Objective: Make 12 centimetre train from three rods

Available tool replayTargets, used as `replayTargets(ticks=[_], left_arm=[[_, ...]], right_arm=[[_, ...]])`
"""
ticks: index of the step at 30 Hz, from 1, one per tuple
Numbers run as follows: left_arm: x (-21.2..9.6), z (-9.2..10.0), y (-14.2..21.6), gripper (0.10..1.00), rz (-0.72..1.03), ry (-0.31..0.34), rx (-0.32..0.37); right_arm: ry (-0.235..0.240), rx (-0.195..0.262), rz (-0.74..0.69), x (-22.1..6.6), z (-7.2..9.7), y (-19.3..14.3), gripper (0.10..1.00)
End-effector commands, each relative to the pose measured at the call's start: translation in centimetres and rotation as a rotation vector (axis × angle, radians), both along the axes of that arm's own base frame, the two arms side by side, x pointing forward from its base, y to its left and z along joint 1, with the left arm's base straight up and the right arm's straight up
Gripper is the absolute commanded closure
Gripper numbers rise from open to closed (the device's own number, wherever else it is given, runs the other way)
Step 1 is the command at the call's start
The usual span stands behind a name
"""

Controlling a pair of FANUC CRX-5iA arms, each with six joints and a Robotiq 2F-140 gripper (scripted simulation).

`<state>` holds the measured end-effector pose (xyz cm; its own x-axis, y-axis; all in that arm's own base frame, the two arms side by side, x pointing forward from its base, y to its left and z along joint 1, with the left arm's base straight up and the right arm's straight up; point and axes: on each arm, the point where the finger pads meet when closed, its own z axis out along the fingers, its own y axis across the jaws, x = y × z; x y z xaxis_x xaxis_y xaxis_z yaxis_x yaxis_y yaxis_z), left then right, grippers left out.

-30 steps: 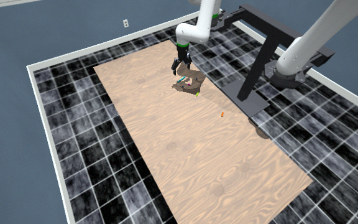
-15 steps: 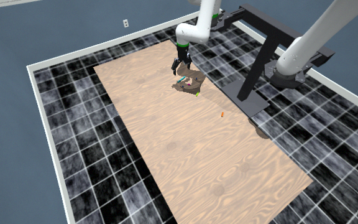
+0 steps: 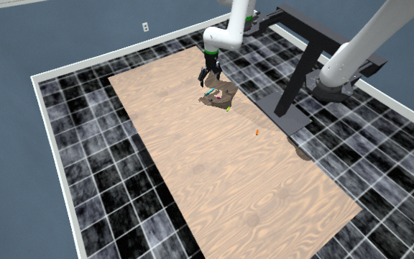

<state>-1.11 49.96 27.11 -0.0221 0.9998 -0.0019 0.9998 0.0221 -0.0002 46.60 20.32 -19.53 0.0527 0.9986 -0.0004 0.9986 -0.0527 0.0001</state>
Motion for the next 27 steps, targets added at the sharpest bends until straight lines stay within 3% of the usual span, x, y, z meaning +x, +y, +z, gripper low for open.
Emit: replayTargets(ticks=[1,27], left_arm=[[0.01,0.09,0.03,0.098,0.0,0.0,0.002],[0.01,0.09,0.03,0.098,0.0,0.0,0.002]], right_arm=[[-0.002,0.001,0.0,0.08,0.08,0.04,0.098],[-0.002,0.001,0.0,0.08,0.08,0.04,0.098]])
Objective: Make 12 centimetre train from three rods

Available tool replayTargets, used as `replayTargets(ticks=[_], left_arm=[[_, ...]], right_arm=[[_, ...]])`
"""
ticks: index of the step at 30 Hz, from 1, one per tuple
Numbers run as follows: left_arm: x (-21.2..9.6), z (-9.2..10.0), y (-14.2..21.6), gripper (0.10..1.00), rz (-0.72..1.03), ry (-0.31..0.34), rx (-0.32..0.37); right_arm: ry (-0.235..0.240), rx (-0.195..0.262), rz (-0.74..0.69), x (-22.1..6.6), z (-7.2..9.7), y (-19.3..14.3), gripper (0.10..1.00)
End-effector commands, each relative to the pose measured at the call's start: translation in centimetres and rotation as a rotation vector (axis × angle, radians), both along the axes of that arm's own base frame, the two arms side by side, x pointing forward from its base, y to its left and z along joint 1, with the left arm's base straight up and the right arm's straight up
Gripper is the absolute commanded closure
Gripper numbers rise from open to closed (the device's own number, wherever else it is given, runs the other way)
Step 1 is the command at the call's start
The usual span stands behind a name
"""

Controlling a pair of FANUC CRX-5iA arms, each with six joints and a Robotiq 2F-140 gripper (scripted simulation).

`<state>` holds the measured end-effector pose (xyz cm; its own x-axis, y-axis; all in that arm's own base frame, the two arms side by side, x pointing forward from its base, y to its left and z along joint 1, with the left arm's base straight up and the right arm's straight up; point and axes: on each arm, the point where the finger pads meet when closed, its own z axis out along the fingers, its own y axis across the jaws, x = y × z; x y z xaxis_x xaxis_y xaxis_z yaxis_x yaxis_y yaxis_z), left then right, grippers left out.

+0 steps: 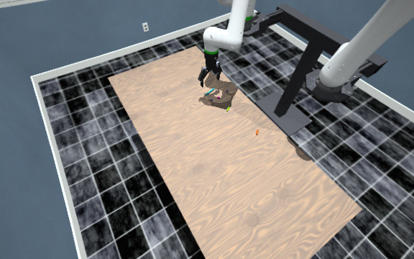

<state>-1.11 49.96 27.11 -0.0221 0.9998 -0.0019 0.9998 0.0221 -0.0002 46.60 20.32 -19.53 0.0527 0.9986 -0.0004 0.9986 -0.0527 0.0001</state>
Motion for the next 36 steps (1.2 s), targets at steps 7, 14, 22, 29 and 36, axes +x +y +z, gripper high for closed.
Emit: replayTargets(ticks=[7,14,22,29,36], left_arm=[[0.0,0.1,0.0,0.098,0.0,0.0,0.002],[0.0,0.1,0.0,0.098,0.0,0.0,0.002],[0.0,0.1,0.0,0.098,0.0,0.0,0.002],[0.0,0.1,0.0,0.098,0.0,0.0,0.002],[0.0,0.1,0.0,0.098,0.0,0.0,0.002]], right_arm=[[-0.002,0.001,-0.006,0.1,0.1,0.1,0.098],[-0.002,0.001,-0.059,-0.1,0.0,0.2,0.098],[-0.001,0.001,-0.33,-1.0,-0.1,0.9,0.098],[-0.001,0.001,-0.526,-1.7,-0.2,1.4,0.098],[-0.001,0.002,-0.767,-2.5,-0.3,2.0,0.098]])
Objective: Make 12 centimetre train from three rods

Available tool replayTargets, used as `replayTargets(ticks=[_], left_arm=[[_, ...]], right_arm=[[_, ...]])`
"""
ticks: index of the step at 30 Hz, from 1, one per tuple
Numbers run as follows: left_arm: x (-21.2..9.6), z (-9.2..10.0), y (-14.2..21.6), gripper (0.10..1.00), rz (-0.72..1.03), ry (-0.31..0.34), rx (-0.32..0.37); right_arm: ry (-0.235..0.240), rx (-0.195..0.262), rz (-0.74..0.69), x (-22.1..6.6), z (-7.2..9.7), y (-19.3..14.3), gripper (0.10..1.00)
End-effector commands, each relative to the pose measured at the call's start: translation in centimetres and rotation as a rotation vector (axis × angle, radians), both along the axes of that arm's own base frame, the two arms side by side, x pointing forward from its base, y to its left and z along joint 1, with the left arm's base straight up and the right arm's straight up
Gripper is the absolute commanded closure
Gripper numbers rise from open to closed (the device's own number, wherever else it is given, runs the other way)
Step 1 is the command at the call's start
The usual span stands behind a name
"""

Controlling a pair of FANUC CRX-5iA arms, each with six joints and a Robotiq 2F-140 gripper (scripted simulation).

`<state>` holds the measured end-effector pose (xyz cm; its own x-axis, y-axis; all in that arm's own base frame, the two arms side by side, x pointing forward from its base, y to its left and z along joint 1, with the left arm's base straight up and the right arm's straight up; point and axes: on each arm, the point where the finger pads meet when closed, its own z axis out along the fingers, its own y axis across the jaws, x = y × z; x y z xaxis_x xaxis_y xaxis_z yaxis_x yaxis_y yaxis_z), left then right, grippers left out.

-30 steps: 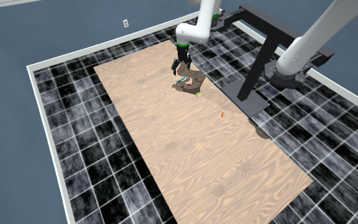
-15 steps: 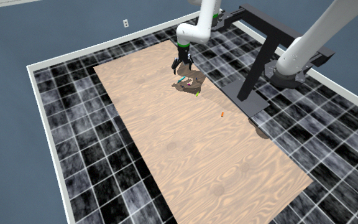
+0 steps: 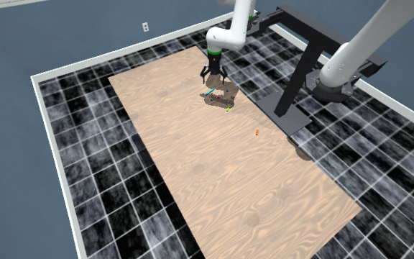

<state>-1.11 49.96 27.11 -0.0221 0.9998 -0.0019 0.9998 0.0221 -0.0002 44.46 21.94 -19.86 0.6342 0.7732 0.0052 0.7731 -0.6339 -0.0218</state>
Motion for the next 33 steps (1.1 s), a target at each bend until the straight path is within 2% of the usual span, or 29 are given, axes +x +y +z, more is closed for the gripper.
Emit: replayTargets(ticks=[1,9,11,12,26,28,29,33], left_arm=[[0.0,0.1,0.0,0.098,0.0,0.0,0.002],[0.0,0.1,0.0,0.098,0.0,0.0,0.002],[0.0,0.1,0.0,0.098,0.0,0.0,0.002],[0.0,0.1,0.0,0.098,0.0,0.0,0.002],[0.0,0.1,0.0,0.098,0.0,0.0,0.002],[0.0,0.1,0.0,0.098,0.0,0.0,0.002],[0.0,0.1,0.0,0.098,0.0,0.0,0.002],[0.0,0.1,0.0,0.098,0.0,0.0,0.002]], right_arm=[[-0.013,-0.018,-0.166,-0.5,0.0,0.4,0.098],[-0.011,-0.019,-0.425,-1.3,-0.1,1.0,0.098],[-0.011,-0.019,-0.425,-1.3,-0.1,1.0,0.098],[-0.01,-0.02,-0.512,-1.6,-0.2,1.2,0.098],[-0.004,-0.022,-0.958,-3.2,-0.4,2.1,0.098],[-0.004,-0.022,-0.958,-3.2,-0.4,2.1,0.098],[-0.003,-0.022,-1.052,-3.5,-0.4,2.3,0.098],[-0.002,-0.022,-1.169,-3.9,-0.5,2.5,0.098]])
